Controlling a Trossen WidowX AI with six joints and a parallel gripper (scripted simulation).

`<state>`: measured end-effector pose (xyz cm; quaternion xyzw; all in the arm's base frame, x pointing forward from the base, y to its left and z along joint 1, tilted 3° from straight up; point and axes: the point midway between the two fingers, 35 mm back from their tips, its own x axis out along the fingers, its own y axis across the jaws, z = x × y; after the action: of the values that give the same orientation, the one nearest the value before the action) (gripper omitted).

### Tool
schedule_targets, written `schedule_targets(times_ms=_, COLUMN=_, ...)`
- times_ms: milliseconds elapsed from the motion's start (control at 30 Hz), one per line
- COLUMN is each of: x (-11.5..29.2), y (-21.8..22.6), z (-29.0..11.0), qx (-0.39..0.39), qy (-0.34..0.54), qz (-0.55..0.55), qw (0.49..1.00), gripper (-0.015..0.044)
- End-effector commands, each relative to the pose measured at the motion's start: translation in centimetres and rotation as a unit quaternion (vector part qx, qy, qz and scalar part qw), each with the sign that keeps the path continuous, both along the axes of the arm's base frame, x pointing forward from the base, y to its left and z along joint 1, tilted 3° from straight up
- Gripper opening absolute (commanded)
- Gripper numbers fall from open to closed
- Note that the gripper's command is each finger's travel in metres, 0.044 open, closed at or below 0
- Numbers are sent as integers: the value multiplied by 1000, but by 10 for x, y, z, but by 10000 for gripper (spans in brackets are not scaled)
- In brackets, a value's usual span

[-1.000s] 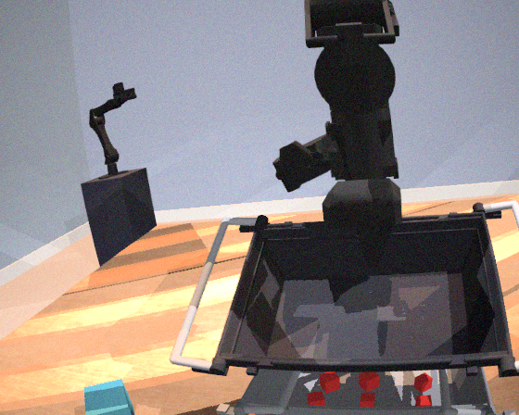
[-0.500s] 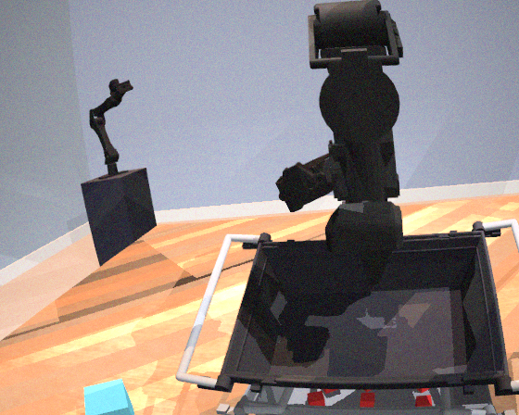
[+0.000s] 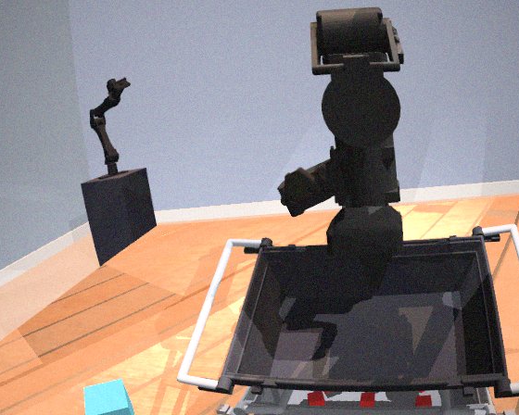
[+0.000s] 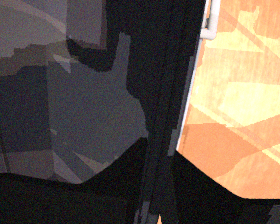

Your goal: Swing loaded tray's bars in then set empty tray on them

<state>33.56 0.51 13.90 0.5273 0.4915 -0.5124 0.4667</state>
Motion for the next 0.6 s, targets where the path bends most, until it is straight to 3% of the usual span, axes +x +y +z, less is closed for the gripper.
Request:
schedule_targets(times_ms=0, x=-4, y=0, z=-2, qx=0, qy=1, qz=-1, qw=1000, gripper=0)
schedule_targets(times_ms=567, x=-13, y=2, z=-14, qx=0, qy=1, qz=-1, qw=1000, gripper=0)
